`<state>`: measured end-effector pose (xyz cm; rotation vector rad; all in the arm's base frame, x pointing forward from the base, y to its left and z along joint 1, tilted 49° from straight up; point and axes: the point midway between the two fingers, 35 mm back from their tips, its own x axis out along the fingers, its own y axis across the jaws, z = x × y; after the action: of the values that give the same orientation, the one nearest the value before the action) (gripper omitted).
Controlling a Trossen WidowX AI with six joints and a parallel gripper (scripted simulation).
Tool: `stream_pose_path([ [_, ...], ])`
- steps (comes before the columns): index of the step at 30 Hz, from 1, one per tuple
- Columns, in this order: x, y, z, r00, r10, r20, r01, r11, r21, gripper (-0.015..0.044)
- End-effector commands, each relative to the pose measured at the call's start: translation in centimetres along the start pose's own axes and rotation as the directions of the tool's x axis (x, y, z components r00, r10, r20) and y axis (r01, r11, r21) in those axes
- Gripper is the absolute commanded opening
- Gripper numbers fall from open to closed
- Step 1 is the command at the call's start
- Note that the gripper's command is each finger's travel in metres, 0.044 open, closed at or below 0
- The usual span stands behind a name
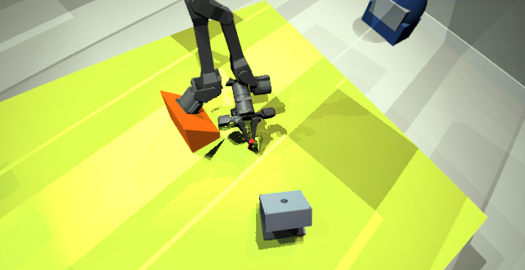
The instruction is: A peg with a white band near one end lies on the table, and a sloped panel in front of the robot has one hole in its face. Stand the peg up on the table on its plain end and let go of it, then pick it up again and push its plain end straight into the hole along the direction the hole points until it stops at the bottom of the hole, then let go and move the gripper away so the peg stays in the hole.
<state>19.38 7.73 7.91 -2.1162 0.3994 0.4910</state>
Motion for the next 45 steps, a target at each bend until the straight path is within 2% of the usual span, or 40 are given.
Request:
stream_pose_path([
  [1, -0.21, -0.10, 0.05, 0.999, -0.003, -0.036, 0.003, 1.000, 0.004, 0.0051],
  [17, -0.13, -0.07, 0.41, 1.000, -0.001, -0.012, 0.001, 1.000, -0.003, 0.0051],
  [45, -0.49, 0.02, 0.83, 0.999, -0.002, -0.050, 0.002, 1.000, -0.006, 0.0051],
])
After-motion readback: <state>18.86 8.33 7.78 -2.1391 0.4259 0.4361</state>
